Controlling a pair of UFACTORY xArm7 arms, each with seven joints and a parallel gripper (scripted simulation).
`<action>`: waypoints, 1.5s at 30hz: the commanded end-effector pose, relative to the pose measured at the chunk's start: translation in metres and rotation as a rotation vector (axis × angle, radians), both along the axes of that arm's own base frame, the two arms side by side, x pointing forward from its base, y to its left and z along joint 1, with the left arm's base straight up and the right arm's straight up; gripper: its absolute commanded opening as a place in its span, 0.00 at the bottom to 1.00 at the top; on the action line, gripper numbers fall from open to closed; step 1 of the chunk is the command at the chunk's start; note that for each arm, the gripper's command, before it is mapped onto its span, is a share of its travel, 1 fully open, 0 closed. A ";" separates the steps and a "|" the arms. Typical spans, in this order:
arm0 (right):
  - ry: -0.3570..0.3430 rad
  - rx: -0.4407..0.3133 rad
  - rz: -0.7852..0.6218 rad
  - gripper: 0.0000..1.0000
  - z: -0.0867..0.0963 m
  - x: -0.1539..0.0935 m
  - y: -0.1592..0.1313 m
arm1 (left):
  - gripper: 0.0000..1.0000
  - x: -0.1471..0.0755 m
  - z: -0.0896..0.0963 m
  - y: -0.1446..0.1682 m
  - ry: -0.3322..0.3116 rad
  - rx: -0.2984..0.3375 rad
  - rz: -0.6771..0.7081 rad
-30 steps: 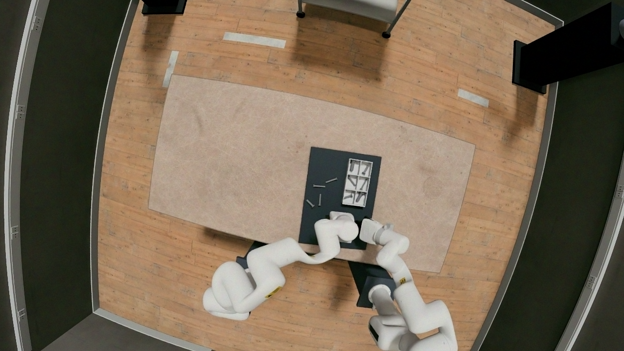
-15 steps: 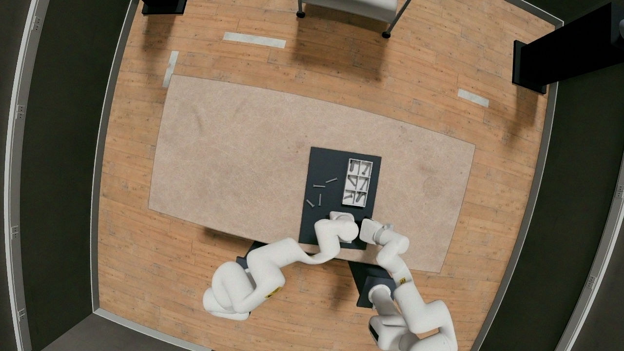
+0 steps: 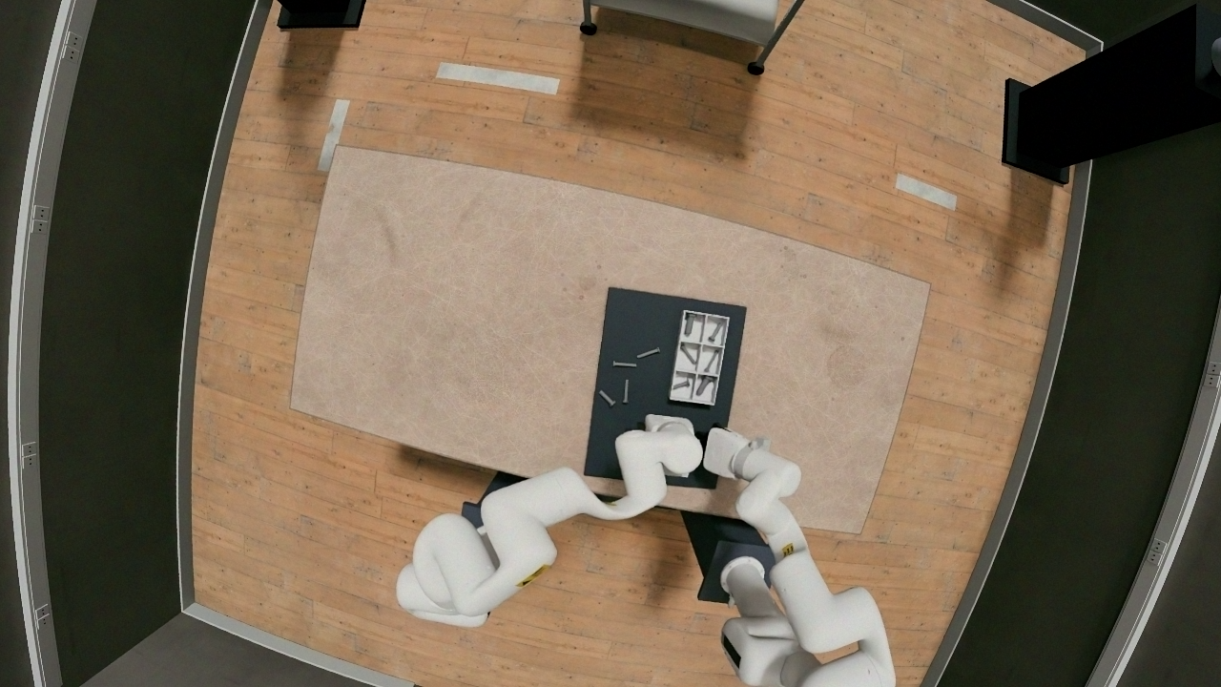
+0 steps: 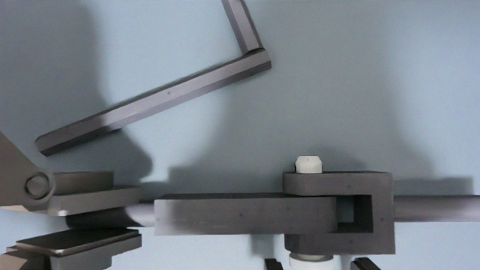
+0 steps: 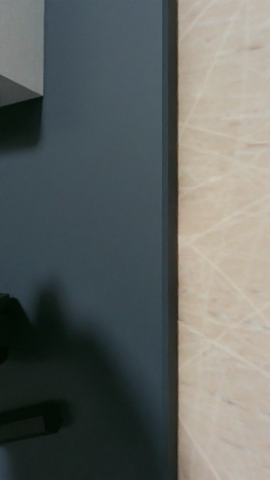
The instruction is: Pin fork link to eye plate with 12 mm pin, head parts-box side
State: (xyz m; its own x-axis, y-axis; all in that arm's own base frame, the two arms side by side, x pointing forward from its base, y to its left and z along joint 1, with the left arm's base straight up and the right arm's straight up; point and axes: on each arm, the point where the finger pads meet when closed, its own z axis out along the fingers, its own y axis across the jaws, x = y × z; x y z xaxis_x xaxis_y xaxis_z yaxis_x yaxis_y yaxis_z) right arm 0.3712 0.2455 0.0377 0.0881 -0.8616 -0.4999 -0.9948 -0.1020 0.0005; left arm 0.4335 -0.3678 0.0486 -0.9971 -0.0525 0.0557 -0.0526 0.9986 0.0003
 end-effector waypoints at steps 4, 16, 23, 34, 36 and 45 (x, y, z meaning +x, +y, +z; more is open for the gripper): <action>-0.003 0.001 0.000 0.00 0.001 0.001 0.000 | 0.35 0.001 0.008 -0.001 -0.003 -0.003 0.000; -0.003 0.001 0.000 0.00 0.001 0.001 0.000 | 0.35 0.001 0.021 -0.001 -0.003 -0.003 0.000; -0.003 0.001 0.000 0.00 0.001 0.001 0.000 | 0.35 0.001 0.024 -0.001 -0.003 -0.003 0.000; -0.003 0.001 0.000 0.00 0.001 0.001 0.000 | 0.35 0.001 0.028 -0.001 -0.003 -0.003 0.000; -0.003 0.001 0.000 0.00 0.001 0.001 0.000 | 0.35 0.001 0.028 -0.001 -0.003 -0.003 0.000; -0.003 0.001 0.000 0.00 0.001 0.001 0.000 | 0.00 0.001 0.028 -0.001 -0.003 -0.003 0.000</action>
